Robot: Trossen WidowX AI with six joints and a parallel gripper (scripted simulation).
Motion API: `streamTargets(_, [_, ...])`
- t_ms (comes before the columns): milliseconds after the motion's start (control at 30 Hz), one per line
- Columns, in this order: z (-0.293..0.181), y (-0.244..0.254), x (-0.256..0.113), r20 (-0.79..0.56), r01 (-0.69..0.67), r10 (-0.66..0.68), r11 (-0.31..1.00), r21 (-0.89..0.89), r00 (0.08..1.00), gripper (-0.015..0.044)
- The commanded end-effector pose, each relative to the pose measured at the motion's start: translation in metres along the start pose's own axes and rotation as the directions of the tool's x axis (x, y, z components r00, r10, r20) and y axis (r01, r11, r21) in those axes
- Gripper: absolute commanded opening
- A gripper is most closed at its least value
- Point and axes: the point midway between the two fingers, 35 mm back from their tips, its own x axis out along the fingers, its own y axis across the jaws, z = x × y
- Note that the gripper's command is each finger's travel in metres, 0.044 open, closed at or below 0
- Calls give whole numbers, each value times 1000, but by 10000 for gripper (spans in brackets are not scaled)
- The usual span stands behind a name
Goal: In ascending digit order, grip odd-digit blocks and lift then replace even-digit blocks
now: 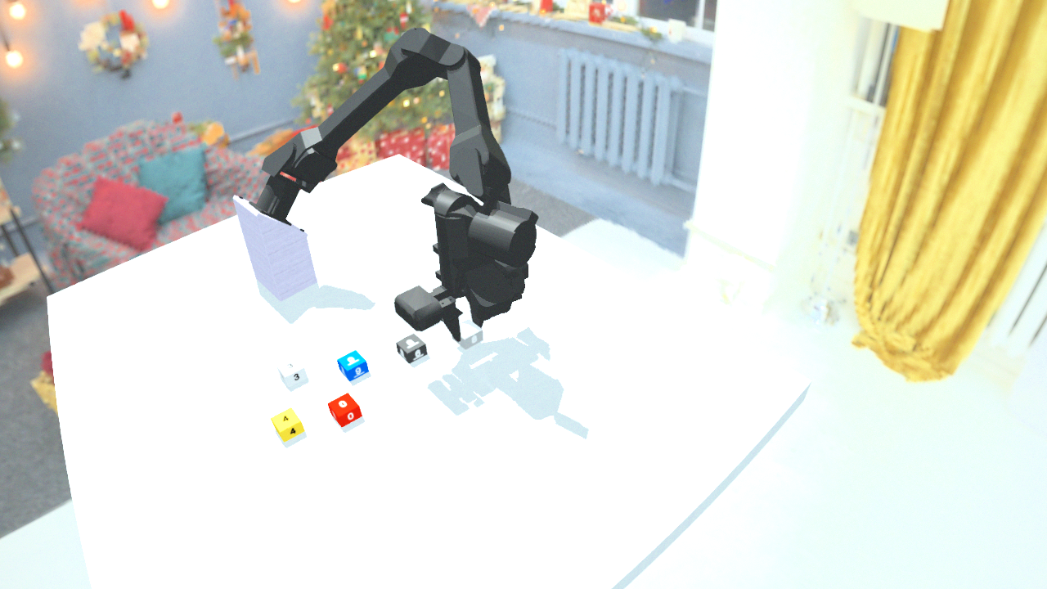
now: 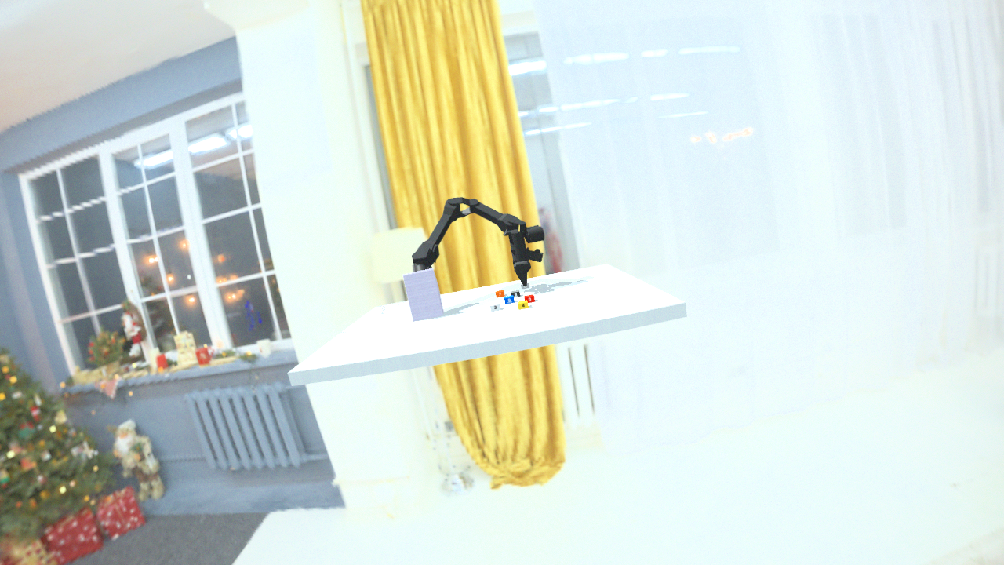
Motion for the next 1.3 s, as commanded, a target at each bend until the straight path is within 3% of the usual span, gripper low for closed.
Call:
streamTargets(0, [1, 1, -2, 2, -2, 2, 1000, -5, 1000, 120])
streamTargets(933, [1, 1, 13, 2, -3, 3, 1000, -5, 1000, 120])
streamTargets(1267, [1, 1, 13, 2, -3, 3, 1000, -5, 1000, 383])
